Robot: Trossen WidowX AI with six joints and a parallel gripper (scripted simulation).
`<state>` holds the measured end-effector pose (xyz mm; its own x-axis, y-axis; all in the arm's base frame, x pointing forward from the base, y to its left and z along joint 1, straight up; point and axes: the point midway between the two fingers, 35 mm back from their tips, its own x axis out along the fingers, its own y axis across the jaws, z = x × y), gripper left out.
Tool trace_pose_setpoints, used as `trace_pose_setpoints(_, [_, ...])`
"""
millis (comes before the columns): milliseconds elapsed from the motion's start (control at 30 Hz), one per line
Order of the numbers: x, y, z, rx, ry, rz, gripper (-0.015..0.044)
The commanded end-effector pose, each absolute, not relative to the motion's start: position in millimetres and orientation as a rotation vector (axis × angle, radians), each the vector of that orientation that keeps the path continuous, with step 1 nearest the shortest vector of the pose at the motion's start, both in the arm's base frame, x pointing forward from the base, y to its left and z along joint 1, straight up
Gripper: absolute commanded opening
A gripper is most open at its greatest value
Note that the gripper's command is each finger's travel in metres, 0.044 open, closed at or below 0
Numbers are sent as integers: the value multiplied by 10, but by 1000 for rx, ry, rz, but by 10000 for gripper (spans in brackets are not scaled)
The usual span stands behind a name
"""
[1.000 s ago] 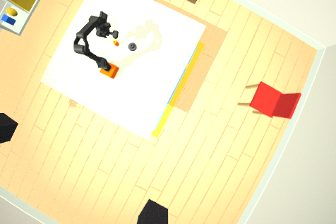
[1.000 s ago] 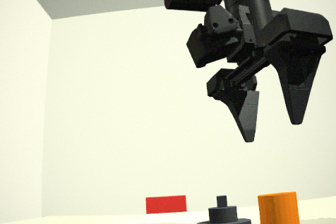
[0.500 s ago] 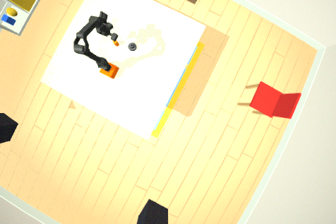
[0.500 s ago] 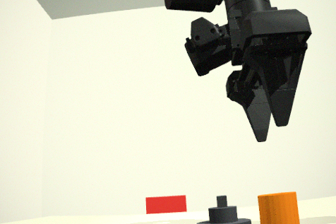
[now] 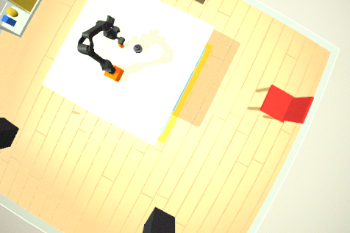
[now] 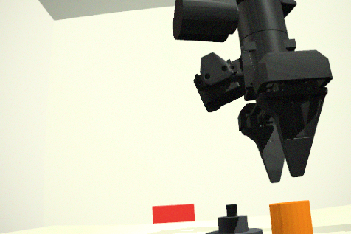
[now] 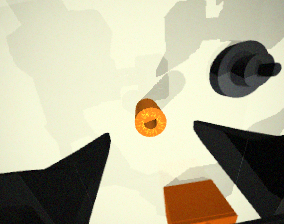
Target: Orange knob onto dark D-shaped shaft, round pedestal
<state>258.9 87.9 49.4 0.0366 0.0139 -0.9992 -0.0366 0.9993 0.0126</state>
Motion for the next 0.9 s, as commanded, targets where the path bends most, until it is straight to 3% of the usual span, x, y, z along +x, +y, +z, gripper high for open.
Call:
trace_pose_setpoints(0, [2575,866,417,-19,1541,29,440])
trace_pose_setpoints(867, [2605,874,5,-20,1541,29,440])
